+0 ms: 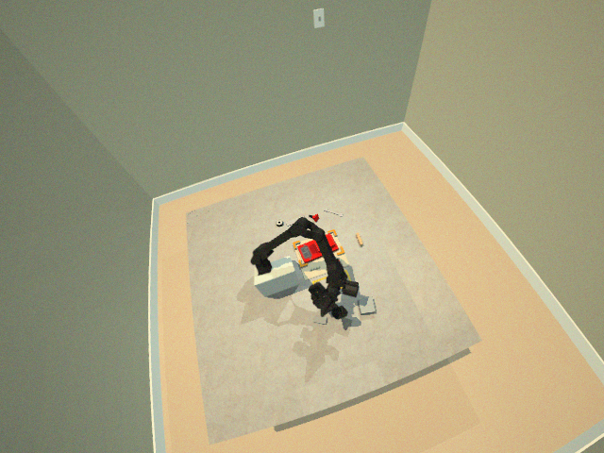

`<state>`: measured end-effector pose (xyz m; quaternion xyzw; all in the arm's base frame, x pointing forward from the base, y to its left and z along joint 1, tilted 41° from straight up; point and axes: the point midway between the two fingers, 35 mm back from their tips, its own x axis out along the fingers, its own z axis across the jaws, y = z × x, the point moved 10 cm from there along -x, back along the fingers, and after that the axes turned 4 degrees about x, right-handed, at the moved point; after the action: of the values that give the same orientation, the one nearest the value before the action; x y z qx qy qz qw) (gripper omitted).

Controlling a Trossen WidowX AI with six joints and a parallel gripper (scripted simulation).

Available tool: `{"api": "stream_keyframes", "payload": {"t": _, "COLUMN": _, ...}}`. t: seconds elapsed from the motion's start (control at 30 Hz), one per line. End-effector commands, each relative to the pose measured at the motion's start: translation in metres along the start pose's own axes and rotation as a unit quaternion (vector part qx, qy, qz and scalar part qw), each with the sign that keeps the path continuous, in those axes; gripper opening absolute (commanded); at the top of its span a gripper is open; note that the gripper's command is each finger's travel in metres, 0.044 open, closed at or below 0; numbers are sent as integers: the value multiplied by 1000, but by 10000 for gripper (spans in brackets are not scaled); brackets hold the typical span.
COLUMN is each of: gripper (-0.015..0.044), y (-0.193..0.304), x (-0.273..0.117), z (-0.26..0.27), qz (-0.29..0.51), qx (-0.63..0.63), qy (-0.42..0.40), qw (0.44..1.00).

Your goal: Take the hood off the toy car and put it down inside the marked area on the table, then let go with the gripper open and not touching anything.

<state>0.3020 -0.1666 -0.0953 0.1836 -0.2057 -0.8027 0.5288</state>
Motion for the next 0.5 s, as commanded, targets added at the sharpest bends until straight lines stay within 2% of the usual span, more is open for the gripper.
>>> {"api": "stream_keyframes", "payload": {"t": 0.0, "gripper": 26, "y": 0, "x": 0, "z": 0, "qz": -2, "qx": 3, "qy": 2, "qw": 1000}}
{"api": "stream_keyframes", "payload": {"t": 0.23, "gripper": 210, "y": 17, "x": -20, "z": 10, "qz": -82, "qx": 120, "qy": 82, "qw": 986}}
{"api": "stream_keyframes", "payload": {"t": 0.47, "gripper": 394, "y": 33, "x": -46, "z": 24, "qz": -189, "qx": 236, "qy": 149, "qw": 942}}
